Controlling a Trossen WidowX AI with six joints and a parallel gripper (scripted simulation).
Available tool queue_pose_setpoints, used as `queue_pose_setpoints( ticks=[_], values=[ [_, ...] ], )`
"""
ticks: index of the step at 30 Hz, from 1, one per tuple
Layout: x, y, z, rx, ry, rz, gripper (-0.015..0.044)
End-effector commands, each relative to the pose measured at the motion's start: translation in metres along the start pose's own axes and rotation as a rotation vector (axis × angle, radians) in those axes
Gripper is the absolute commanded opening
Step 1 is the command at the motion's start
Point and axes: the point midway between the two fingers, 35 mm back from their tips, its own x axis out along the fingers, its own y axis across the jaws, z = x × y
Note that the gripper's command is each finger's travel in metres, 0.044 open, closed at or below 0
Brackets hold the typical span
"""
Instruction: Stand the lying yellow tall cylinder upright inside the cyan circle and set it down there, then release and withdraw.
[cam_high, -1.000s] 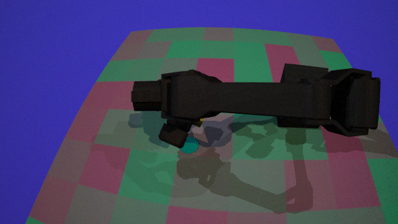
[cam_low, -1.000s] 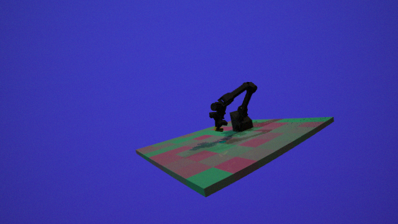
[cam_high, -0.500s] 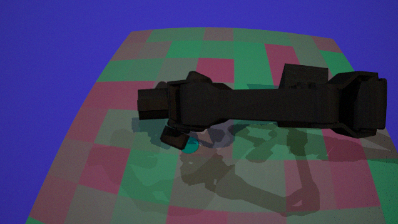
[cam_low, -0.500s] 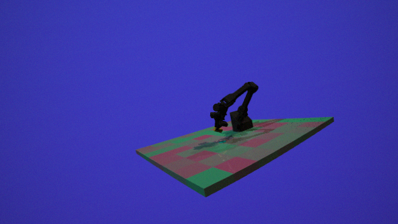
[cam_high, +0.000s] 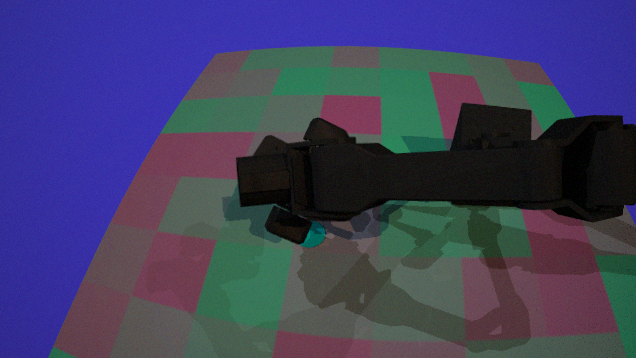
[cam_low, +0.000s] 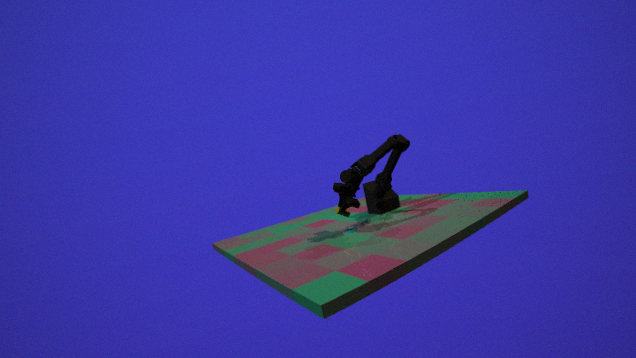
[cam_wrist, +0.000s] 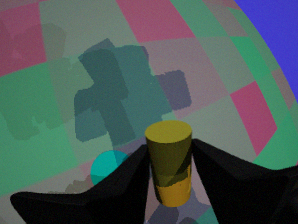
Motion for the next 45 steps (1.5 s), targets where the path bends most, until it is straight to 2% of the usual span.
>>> queue_pose_setpoints(
  ticks=[1,45],
  values=[
    [0.0003,-0.0007,-0.0001,0.007,-0.029,-0.011,0.0105],
    [-0.0061,0.006,0.0017,0.068,-0.328,-0.026,0.0105]
  ],
)
